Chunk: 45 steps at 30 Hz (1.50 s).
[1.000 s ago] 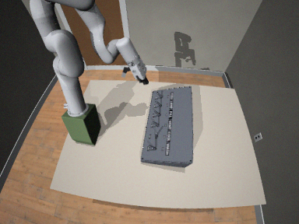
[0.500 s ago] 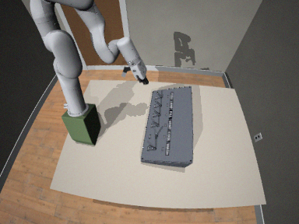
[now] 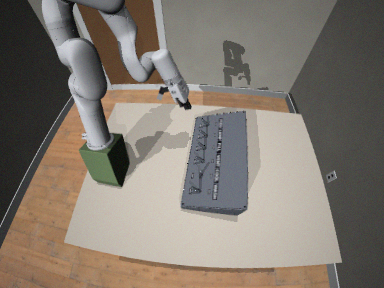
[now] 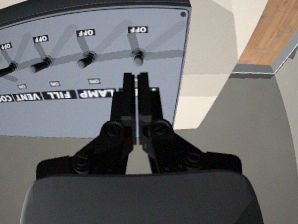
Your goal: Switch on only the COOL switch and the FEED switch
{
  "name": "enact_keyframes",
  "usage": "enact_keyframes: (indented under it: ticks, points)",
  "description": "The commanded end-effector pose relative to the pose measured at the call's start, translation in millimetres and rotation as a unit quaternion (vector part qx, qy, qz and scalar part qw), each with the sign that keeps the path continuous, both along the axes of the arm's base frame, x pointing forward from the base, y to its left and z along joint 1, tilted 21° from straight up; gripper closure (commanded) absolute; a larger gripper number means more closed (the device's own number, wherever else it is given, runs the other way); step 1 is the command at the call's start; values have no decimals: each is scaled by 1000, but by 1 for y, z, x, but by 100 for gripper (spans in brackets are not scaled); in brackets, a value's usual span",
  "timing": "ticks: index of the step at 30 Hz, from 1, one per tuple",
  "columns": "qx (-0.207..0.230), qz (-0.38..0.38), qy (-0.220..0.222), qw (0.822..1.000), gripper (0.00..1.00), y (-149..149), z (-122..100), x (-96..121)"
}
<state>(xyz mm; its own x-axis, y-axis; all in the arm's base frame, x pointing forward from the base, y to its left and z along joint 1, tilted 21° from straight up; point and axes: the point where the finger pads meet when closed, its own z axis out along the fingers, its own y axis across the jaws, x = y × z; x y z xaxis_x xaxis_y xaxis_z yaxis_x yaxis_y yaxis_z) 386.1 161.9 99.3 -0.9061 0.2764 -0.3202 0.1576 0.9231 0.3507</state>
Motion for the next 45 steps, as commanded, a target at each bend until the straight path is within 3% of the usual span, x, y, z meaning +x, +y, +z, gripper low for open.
enact_keyframes:
  ticks: [1, 27, 39, 45]
  points:
    - [3, 0, -3, 1000, 100, 1, -3, 3]
    - [3, 0, -3, 1000, 100, 9, -27, 14]
    - [3, 0, -3, 1000, 100, 24, -73, 35]
    - [3, 0, -3, 1000, 100, 27, -84, 40]
